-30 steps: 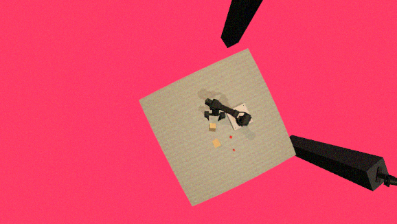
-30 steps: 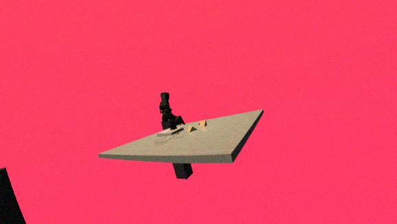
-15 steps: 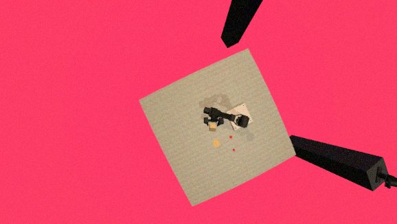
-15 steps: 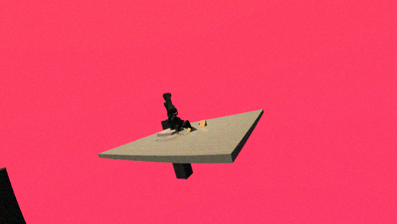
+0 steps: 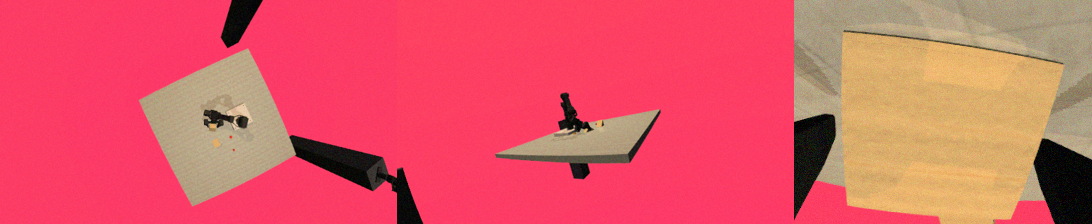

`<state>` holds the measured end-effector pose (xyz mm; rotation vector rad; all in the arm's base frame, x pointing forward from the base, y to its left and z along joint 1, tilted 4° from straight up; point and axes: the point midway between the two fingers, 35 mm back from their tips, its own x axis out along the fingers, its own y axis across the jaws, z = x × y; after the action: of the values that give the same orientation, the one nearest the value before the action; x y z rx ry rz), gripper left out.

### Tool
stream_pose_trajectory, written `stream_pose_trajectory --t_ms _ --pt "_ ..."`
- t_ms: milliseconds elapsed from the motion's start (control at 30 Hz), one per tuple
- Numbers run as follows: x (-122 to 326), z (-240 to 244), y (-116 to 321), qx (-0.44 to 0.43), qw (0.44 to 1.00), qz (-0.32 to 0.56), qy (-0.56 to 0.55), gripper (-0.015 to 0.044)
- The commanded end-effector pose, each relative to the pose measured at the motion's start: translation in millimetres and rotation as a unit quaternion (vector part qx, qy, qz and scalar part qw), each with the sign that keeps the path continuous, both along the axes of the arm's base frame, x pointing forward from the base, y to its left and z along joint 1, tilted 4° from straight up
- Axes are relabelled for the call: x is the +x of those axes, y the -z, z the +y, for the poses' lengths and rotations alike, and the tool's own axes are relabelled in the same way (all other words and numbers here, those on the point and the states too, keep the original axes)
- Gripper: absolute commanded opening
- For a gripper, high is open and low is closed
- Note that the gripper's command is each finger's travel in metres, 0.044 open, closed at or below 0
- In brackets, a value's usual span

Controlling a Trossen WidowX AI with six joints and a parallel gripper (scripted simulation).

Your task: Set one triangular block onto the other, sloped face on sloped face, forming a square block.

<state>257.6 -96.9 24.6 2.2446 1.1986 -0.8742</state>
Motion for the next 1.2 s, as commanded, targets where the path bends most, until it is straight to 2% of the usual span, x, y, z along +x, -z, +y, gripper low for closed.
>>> stream_pose_trajectory --t_ms 0,100,367,667,1167 --pt "0.0 -0.1 -0.1 0.000 1.000 0.000 0.000 0.0361" --pt "0.0 -0.1 -0.1 0.000 1.000 0.000 0.000 0.0282" --pt "0.0 -0.1 -0.1 0.000 1.000 0.000 0.000 0.0229" --pt "1.0 -1.4 -18.8 0.000 1.000 0.000 0.000 0.0000" --pt "-4.6 2.7 -88.7 0.000 1.000 0.000 0.000 0.0000"
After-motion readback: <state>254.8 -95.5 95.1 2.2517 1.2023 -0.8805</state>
